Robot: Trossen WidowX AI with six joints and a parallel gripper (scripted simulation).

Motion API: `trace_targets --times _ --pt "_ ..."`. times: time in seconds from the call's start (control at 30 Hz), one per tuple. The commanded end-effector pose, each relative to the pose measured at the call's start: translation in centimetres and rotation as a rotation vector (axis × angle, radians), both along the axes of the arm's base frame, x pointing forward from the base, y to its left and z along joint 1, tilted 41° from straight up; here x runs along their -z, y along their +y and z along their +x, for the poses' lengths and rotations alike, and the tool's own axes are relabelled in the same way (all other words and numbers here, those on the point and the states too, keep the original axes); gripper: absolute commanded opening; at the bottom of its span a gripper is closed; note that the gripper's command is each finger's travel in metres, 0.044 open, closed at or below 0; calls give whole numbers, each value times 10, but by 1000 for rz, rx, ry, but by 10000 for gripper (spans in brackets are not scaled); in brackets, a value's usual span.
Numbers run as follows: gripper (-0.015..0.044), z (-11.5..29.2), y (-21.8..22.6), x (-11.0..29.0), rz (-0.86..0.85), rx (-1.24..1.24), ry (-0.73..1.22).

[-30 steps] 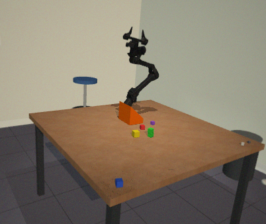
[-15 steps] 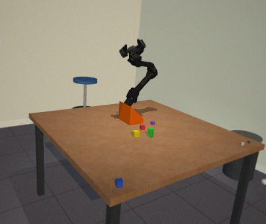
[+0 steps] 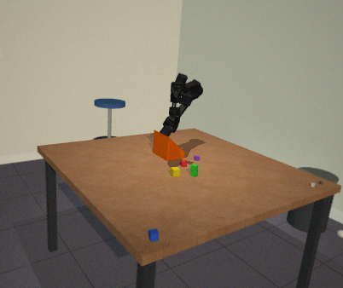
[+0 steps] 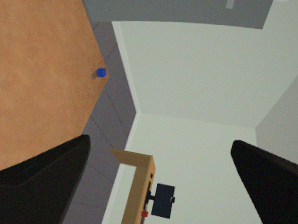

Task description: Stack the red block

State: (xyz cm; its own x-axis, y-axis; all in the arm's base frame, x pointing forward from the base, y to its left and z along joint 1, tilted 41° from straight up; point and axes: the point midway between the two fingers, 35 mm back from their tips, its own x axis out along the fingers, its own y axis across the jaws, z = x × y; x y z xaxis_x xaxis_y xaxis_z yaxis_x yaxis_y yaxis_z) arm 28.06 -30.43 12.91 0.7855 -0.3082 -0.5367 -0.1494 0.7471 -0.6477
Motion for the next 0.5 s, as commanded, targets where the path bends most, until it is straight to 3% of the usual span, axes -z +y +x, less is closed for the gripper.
trace_targets --times 0.0,0.23,0.47 --pt "440 13 46 37 294 -5 61" --pt "440 15 144 89 818 65 295" --pt "440 -14 237 116 1221 260 659"
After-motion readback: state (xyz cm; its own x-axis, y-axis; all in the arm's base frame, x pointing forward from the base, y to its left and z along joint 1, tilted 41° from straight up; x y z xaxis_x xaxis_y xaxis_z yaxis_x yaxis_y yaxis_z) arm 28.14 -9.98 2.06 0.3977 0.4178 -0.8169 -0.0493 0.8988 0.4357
